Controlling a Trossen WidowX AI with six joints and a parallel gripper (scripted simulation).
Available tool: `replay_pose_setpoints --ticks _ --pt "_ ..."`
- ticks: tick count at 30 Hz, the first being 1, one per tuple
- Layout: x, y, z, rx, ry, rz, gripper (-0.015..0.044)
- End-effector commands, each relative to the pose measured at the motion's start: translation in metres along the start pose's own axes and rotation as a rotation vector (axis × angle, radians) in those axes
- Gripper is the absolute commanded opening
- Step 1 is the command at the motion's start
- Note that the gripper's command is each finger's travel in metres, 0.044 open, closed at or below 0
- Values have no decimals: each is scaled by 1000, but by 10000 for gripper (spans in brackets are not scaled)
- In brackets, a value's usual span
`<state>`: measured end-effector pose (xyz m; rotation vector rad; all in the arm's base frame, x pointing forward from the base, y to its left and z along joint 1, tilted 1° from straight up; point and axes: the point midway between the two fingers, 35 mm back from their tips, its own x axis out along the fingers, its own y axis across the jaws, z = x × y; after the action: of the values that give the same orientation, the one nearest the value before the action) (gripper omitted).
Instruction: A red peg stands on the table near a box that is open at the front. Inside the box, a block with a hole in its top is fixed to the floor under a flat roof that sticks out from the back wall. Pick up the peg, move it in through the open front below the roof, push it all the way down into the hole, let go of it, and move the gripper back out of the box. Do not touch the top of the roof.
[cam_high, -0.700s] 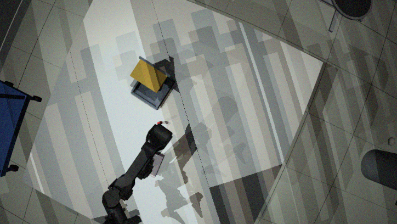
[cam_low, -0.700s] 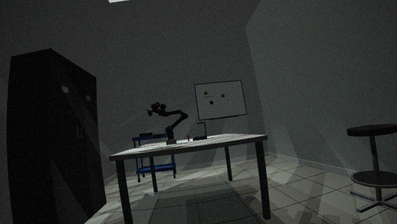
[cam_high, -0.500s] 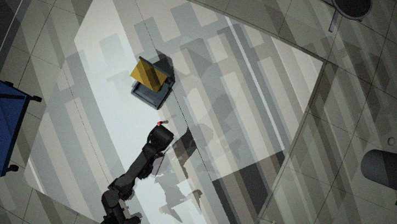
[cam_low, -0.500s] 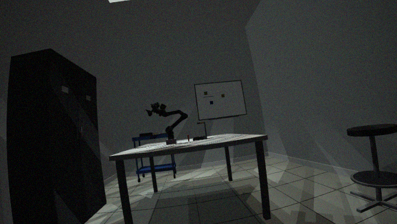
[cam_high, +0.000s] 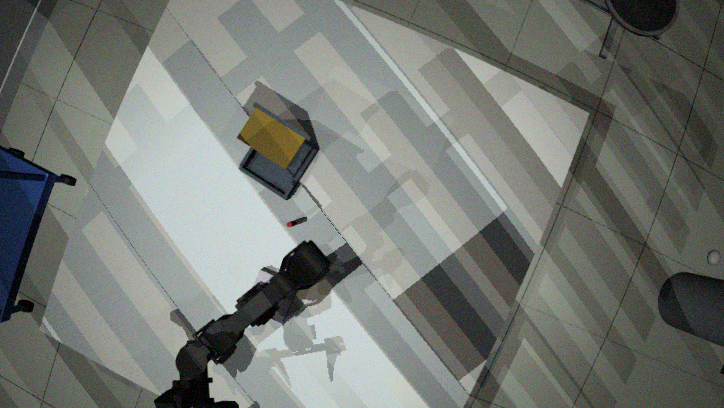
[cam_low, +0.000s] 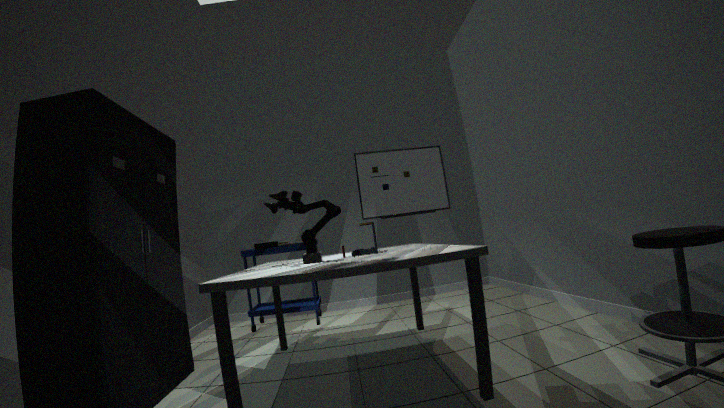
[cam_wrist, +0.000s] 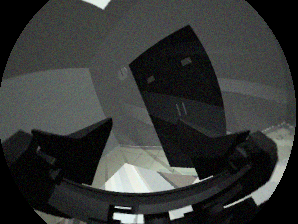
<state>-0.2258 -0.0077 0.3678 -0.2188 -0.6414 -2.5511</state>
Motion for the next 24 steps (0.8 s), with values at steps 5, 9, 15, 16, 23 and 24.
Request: replay_pose_setpoints --ticks 5,9,15,16,23,24 --pt "-14 -38 11 -152 -58 -189 440" --pt "-24 -56 17 -229 -77 -287 440" --pt "-43 -81 24 -343 -91 -441 440" --pt "-46 -85 26 -362 -91 -467 440" --pt "-73 -112 33 -488 -82 -651 440" --pt "-77 -115 34 -505 -79 -678 440"
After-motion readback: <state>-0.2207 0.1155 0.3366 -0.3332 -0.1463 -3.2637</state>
